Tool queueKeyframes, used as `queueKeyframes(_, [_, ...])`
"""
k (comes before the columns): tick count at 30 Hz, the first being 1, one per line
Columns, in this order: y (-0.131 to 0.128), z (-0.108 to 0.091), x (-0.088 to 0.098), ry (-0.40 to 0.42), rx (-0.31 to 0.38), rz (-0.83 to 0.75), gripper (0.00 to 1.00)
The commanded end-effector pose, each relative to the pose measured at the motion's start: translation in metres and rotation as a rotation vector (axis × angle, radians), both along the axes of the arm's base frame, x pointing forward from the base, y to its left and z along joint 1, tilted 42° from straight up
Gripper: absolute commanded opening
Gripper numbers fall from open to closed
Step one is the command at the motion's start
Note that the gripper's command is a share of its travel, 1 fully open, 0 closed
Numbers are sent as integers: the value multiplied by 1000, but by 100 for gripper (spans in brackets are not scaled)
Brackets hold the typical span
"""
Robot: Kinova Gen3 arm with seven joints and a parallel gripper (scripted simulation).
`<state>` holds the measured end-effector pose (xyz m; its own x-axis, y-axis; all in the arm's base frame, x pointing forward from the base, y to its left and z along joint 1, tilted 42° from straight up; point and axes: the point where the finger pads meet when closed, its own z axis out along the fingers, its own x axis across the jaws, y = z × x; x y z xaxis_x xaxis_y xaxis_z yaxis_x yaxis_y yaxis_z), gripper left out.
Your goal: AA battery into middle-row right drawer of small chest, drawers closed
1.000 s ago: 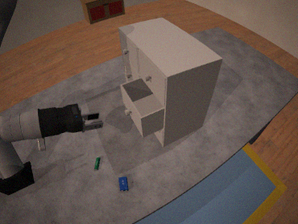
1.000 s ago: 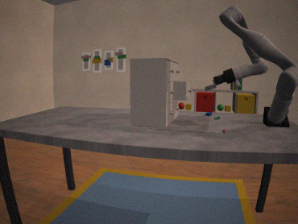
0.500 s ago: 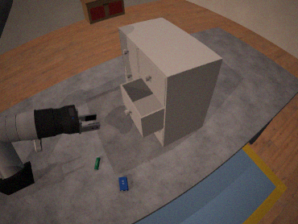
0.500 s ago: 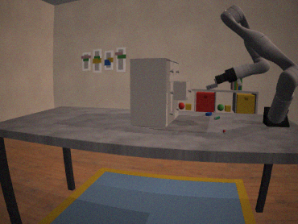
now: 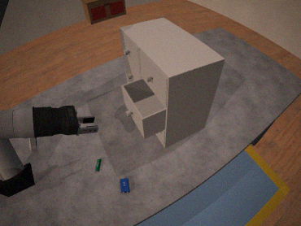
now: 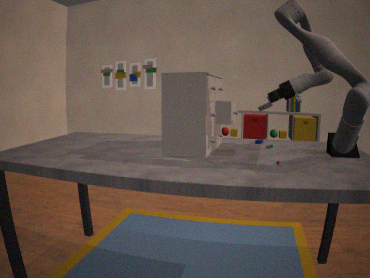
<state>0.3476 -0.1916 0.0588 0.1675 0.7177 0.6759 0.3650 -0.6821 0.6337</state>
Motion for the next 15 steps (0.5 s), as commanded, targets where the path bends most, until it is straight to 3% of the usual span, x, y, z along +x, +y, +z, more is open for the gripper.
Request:
queueKeyframes(1, [-4,8,3,1,-18,18,67])
queueKeyframes(15, [-14,24,-12,179,25,185,67])
